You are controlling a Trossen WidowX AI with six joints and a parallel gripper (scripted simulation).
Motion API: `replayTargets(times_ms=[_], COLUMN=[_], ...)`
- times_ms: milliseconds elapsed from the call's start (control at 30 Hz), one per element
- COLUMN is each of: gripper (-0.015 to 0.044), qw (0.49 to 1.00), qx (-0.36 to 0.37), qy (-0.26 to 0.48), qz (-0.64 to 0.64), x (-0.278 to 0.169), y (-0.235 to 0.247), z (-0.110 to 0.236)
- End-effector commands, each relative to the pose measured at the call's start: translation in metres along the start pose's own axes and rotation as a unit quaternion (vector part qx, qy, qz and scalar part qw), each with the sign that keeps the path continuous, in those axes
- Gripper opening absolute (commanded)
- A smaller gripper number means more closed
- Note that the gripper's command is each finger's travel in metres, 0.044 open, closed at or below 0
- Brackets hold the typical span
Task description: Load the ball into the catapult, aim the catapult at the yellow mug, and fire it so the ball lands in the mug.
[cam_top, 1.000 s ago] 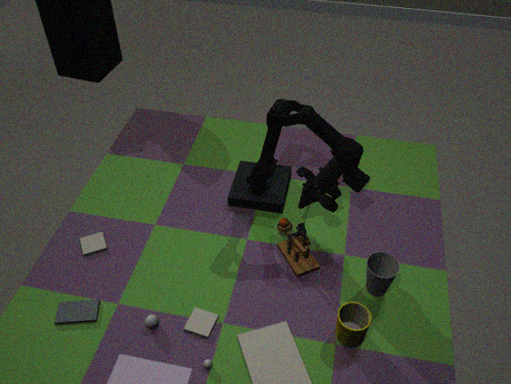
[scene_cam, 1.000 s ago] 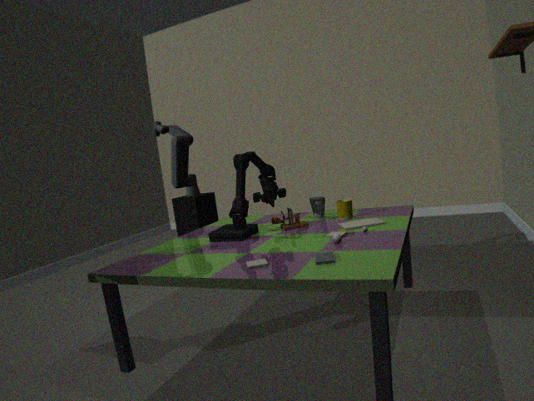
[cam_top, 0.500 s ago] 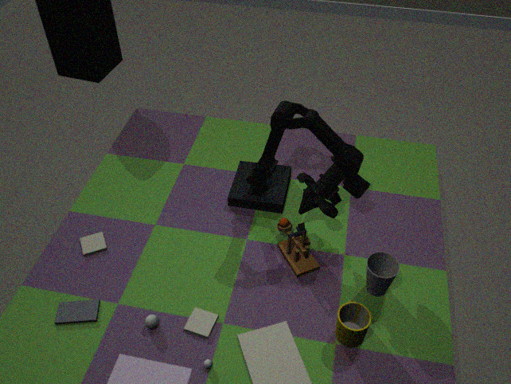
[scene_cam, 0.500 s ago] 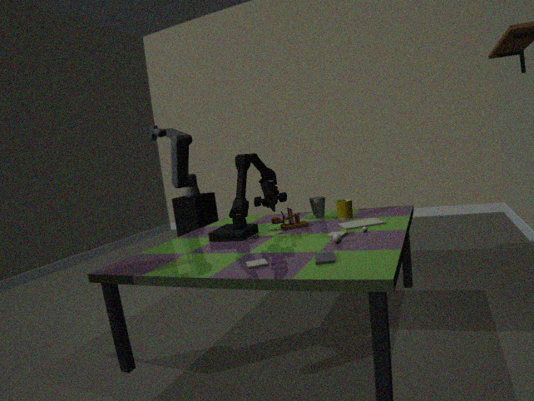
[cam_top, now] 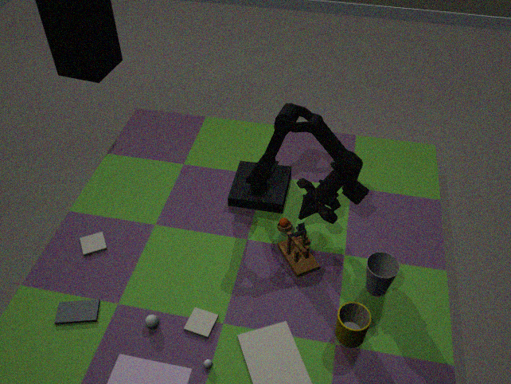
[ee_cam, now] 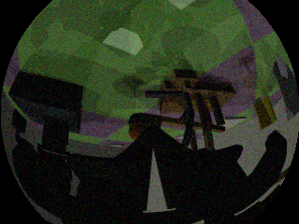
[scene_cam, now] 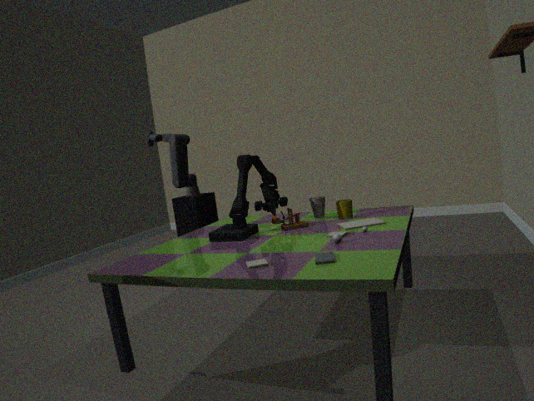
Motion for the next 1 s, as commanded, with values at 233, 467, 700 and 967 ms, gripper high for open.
replayTargets(times_ms=[233, 467, 700, 967], gripper=[0.0, 0.0, 0.0, 0.0], qw=[1.0, 1.0, 1.0, 1.0], qx=[0.002, 0.003, 0.003, 0.004], qy=[0.006, 0.007, 0.008, 0.009], qz=[0.006, 0.007, 0.008, 0.008], x=[0.012, 0.019, 0.026, 0.043], y=[0.0, 0.001, 0.002, 0.003], z=[-0.015, -0.023, -0.032, -0.05])
Point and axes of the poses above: the point midway between the two fingers, 35 mm back from their tips, its own z axis back along the fingers, its own y axis across the jaws, x = y × z, the point moved 5 cm from there along z, back along the fingers, and after that the axes turned 5 degrees about z, right-handed, at the moved point
